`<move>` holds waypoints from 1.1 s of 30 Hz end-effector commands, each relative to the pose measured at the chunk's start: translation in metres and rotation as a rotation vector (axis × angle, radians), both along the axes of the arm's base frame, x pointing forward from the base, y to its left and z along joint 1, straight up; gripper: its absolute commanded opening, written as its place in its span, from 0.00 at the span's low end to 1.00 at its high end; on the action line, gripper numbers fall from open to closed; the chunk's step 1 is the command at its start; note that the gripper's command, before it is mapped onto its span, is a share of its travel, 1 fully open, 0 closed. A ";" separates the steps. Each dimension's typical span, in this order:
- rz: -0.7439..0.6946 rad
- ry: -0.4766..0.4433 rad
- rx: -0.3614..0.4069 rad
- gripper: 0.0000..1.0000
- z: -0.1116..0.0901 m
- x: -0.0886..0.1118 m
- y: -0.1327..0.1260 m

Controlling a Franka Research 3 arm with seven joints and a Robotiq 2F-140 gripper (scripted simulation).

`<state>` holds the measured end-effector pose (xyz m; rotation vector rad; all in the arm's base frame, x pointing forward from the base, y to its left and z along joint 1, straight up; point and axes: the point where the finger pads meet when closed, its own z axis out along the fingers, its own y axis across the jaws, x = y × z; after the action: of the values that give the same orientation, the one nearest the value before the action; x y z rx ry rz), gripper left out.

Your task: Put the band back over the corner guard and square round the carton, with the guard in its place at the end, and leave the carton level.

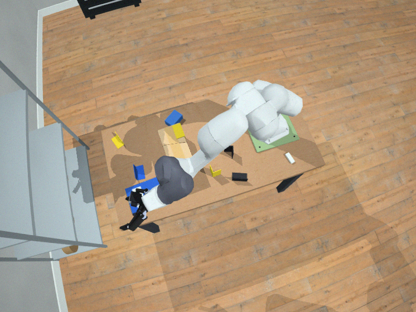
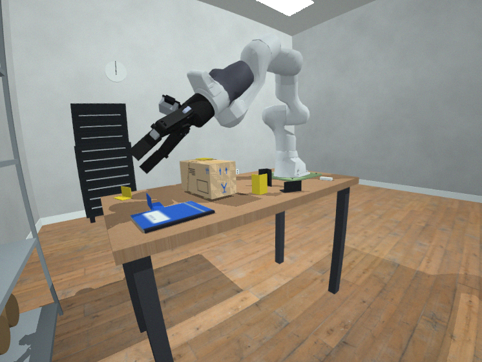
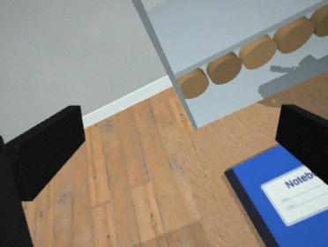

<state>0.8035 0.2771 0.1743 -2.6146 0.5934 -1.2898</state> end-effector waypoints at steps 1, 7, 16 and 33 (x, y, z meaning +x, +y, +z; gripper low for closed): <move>0.000 0.000 0.000 1.00 0.000 0.000 0.000; 0.000 0.000 0.000 1.00 0.000 0.000 0.000; 0.000 0.000 0.000 1.00 0.000 0.000 0.000; -0.014 -0.001 0.009 1.00 0.003 0.000 -0.003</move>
<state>0.8033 0.2765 0.1750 -2.6126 0.5983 -1.2886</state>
